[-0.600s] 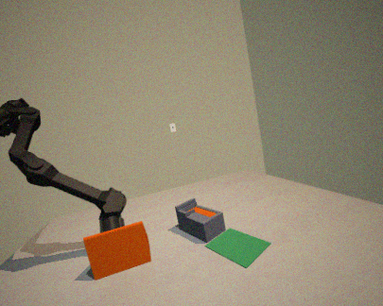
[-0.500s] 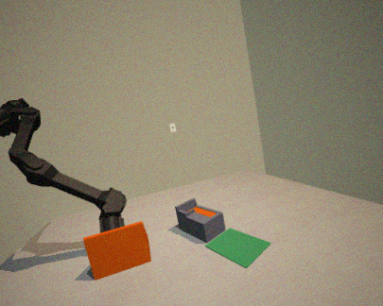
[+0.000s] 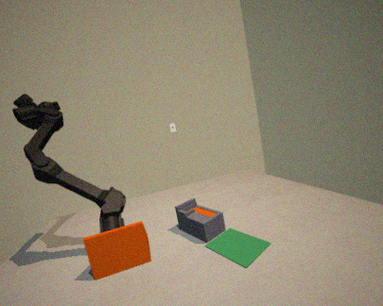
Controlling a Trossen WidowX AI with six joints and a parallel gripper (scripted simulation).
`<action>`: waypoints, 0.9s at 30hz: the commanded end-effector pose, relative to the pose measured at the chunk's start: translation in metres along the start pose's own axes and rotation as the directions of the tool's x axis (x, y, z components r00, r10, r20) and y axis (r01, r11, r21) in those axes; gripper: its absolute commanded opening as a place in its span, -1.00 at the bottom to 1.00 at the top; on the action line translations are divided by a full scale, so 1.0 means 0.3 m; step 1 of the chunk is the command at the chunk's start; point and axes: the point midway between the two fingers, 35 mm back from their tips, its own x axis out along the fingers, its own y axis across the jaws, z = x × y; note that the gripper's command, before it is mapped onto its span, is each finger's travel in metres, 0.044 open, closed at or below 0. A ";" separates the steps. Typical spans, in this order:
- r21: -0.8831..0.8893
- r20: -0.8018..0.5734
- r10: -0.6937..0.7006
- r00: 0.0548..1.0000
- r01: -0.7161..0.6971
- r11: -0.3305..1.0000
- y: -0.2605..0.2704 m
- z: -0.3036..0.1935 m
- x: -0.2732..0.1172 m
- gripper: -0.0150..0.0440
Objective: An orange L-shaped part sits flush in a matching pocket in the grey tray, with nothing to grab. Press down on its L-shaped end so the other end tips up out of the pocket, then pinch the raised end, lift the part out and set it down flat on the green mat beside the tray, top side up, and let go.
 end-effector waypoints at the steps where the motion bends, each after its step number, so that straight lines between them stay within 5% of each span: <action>1: 0.119 -0.128 0.019 0.992 -0.003 0.993 0.098 -0.164 -0.025 0.12; 12: 0.351 -0.498 0.169 0.851 0.019 0.936 0.432 -0.562 -0.204 0.12; 27: 0.624 -0.708 0.513 0.486 0.089 0.776 0.906 -0.868 -0.628 0.12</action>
